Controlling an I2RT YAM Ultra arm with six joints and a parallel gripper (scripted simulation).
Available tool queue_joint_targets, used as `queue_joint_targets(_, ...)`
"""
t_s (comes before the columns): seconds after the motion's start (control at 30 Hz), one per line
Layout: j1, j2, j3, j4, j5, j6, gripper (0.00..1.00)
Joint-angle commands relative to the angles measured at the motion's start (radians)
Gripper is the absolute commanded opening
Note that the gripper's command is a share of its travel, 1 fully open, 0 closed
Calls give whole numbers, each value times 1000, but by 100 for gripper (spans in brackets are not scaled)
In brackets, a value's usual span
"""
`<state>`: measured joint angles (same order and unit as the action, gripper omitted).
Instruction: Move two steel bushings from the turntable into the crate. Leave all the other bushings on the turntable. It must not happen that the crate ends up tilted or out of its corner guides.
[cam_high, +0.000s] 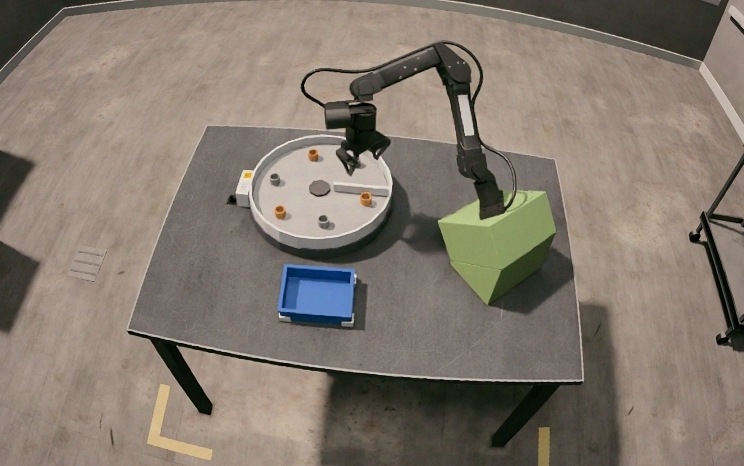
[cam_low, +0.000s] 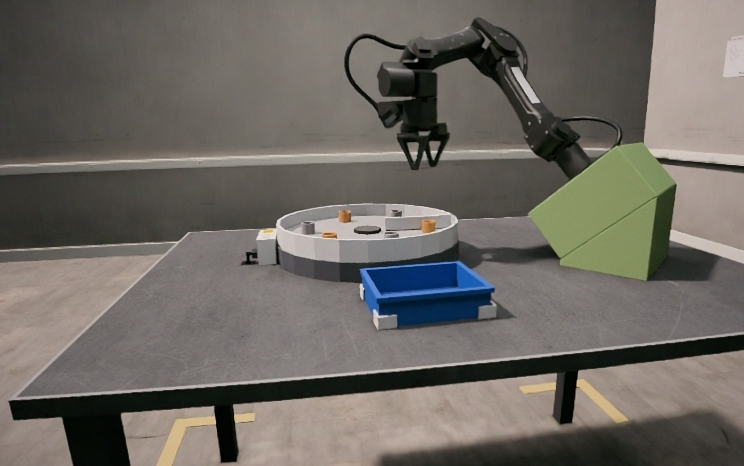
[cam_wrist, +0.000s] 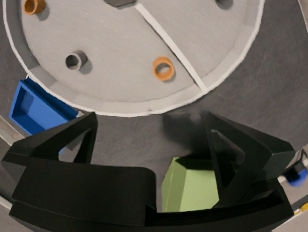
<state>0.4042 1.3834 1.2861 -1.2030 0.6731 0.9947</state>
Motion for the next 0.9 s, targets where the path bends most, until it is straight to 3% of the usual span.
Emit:
queue_joint_targets(0.0,3,-32,-27,-7,19,82,100)
queue_joint_targets(0.1,4,-2,2,2,21,86,100)
queue_joint_targets(0.6,4,-9,3,0,22,86,100)
queue_joint_targets(0.63,4,-9,3,0,22,86,11)
queue_joint_targets(0.87,4,-9,3,0,22,86,11)
